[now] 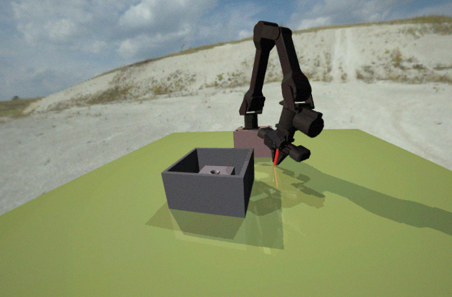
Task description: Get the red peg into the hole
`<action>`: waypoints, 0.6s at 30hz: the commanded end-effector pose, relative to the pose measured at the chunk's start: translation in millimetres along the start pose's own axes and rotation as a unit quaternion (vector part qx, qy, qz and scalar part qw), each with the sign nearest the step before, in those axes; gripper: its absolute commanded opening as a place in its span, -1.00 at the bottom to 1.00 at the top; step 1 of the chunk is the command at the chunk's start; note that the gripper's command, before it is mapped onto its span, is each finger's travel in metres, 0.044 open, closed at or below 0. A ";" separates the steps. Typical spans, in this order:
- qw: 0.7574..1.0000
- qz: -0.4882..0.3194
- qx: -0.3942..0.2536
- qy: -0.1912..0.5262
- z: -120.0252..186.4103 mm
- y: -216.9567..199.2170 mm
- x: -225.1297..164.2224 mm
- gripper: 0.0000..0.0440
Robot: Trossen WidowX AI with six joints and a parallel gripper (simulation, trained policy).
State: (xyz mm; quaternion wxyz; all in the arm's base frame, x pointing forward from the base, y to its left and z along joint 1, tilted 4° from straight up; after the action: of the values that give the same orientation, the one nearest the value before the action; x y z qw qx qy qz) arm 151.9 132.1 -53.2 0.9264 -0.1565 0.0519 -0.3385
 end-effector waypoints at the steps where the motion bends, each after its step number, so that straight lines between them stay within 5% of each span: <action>1: 1.000 0.004 0.008 -0.013 14.2 7.6 5.3 -1.00; 18: 0.998 -0.016 0.020 -0.050 80.5 13.1 36.7 -1.00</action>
State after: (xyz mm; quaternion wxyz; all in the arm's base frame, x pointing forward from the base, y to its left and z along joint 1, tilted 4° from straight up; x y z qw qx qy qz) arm 194.5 140.2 5.0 0.9266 -0.1552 0.0073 -0.3425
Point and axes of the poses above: the point midway between the two fingers, 35 mm back from their tips, its own z axis back along the fingers, its own y axis across the jaws, x = y × z, the point moved 2 cm from there along z, back along the fingers, and after that the axes turned 4 degrees about -z, right-handed, at the moved point
